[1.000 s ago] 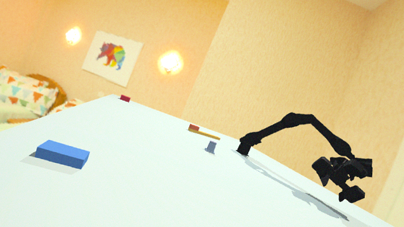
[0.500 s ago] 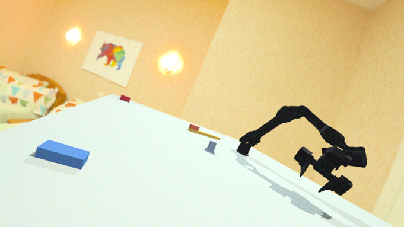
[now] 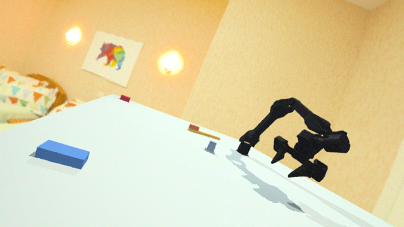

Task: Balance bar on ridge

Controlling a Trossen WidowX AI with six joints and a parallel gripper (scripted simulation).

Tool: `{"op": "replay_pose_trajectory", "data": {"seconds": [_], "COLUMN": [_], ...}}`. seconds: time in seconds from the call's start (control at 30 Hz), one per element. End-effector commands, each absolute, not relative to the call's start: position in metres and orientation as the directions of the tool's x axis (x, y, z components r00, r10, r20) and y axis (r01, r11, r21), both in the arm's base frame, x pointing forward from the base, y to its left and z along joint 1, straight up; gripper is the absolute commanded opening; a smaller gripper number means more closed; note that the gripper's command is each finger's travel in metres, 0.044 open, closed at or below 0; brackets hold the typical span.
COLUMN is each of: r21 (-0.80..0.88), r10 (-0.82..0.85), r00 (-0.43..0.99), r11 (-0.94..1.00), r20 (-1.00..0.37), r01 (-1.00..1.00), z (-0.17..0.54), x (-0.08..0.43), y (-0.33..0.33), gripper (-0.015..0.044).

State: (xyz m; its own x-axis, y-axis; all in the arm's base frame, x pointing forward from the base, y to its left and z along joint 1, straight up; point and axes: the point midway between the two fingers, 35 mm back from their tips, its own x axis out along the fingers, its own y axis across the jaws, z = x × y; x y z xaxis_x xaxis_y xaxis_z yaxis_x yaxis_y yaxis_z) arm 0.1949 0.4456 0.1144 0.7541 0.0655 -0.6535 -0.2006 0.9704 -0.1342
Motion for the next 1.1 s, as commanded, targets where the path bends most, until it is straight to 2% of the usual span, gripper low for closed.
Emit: {"op": "replay_pose_trajectory", "data": {"seconds": [0.0,0.47,0.6,1.07], "r21": [-0.109,-0.021,-0.043,0.008], "r10": [0.034,-0.097,-0.142,-0.253], "r00": [0.743,0.691,0.691,0.610], "r11": [0.984,0.993,0.986,0.920], "r20": [-0.669,-0.716,-0.709,-0.751], "r01": [-0.143,0.117,0.159,0.392], "z": [0.118,0.121,0.123,0.127], "x": [0.214,0.285,0.302,0.351], "y": [0.432,0.369,0.348,0.272], "gripper": [0.0315,0.0315,0.0315,0.0315]}}
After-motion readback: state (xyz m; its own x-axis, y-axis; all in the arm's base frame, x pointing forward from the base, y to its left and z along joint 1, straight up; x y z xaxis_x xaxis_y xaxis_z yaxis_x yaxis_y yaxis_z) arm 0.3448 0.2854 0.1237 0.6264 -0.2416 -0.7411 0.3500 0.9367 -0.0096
